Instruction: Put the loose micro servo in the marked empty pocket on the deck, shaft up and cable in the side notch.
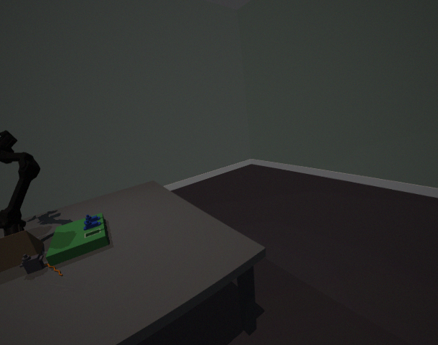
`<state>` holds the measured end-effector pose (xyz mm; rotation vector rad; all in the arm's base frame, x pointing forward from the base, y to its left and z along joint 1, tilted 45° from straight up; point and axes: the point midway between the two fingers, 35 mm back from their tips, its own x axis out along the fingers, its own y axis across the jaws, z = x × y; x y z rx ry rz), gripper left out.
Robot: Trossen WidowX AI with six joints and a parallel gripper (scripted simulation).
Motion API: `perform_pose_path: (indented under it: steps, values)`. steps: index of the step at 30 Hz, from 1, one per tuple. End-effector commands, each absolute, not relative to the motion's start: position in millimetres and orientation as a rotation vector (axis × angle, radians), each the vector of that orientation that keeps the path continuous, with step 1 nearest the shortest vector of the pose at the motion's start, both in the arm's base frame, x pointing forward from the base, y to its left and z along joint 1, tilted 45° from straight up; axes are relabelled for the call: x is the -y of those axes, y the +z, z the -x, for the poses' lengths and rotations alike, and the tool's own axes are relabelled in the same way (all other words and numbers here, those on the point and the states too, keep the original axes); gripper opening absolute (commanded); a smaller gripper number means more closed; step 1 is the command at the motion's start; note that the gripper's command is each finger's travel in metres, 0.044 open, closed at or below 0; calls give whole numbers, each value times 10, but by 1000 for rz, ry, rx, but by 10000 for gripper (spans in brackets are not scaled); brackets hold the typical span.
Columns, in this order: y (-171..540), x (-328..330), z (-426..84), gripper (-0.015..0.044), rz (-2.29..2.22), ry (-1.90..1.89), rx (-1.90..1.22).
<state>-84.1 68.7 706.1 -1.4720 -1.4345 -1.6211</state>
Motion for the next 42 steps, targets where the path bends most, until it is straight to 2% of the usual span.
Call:
perform_pose_path:
  steps: [1, 2, 17, 42]
  values:
    - [7058, -694, 846, 426, 1475, -1626, 1434]
    - [7052, -710, 858, 440, 1482, -1637, 1433]
    - [6759, -1415, 1118, 440, 1764, -2064, 1371]
    - [6403, -2137, 817, 440, 2119, -2485, 1206]
